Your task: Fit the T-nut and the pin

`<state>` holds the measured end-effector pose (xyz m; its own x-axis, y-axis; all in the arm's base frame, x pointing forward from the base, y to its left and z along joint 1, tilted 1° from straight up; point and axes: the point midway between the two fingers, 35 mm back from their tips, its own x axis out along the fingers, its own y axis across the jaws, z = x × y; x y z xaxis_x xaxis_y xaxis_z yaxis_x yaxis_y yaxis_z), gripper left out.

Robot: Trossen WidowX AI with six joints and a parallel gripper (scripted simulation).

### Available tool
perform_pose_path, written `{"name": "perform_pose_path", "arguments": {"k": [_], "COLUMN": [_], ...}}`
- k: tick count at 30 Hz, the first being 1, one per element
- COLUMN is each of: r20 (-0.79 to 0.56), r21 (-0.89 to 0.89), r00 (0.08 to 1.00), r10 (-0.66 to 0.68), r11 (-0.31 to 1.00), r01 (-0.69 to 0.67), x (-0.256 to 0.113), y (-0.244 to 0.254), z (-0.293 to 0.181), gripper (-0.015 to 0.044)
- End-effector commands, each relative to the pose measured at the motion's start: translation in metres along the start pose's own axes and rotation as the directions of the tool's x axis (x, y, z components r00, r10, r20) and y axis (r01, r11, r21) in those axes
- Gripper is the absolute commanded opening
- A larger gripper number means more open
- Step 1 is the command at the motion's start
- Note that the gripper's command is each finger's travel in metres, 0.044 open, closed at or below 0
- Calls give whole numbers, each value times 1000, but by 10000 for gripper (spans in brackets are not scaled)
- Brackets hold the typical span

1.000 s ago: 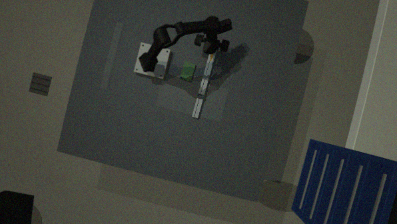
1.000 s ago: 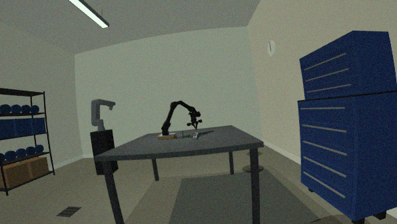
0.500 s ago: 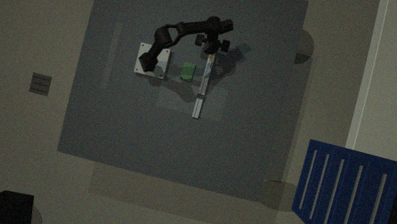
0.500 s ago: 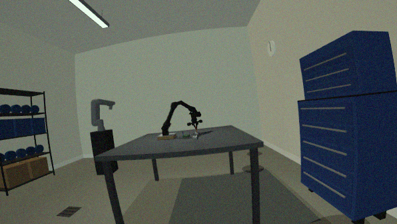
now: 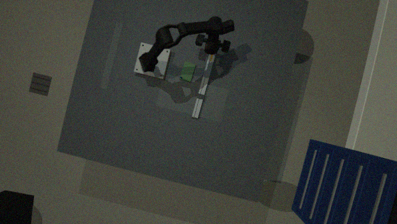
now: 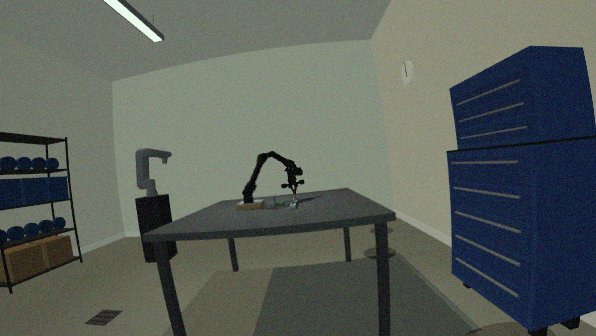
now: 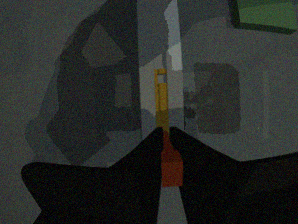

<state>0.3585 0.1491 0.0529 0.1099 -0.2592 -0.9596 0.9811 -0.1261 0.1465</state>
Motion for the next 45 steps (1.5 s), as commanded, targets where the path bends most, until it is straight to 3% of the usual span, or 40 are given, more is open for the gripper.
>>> {"name": "perform_pose_path", "arguments": {"k": [1, 45], "r20": [-3, -1], "r21": [-4, -18], "r00": [1000, 998], "r10": [-7, -68], "r11": [1000, 998], "r01": [7, 68], "x": [-1, 1], "y": [1, 5], "z": [0, 4], "gripper": [-150, -150]}}
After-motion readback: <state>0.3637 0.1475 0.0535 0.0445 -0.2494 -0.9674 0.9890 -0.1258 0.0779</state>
